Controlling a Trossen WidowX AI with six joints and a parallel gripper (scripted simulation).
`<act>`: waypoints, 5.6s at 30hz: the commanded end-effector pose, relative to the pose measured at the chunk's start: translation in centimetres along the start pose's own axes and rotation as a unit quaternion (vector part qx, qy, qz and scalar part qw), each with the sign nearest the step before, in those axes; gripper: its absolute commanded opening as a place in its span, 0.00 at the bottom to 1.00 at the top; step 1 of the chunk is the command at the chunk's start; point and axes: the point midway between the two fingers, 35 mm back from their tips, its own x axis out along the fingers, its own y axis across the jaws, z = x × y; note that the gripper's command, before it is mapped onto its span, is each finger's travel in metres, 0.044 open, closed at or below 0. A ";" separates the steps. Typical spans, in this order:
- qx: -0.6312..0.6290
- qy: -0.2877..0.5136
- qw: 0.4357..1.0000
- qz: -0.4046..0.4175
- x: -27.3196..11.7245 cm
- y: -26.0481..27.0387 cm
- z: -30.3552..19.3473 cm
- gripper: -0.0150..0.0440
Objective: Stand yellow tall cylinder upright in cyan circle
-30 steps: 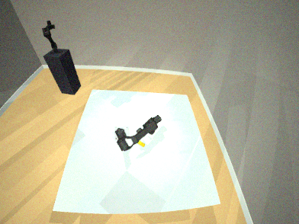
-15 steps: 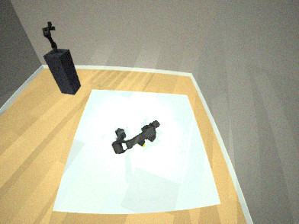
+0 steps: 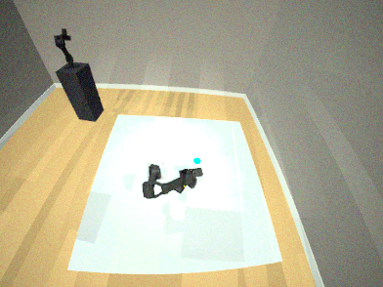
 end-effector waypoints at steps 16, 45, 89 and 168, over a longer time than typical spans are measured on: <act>-0.003 -0.001 1.000 0.005 -2.0 0.4 0.2 0.43; -0.003 -0.001 1.000 0.000 -10.7 0.0 -0.1 0.43; -0.411 -0.002 0.912 0.006 -13.6 11.8 1.0 0.43; -0.765 -0.004 0.635 0.104 -11.4 26.1 -4.2 0.43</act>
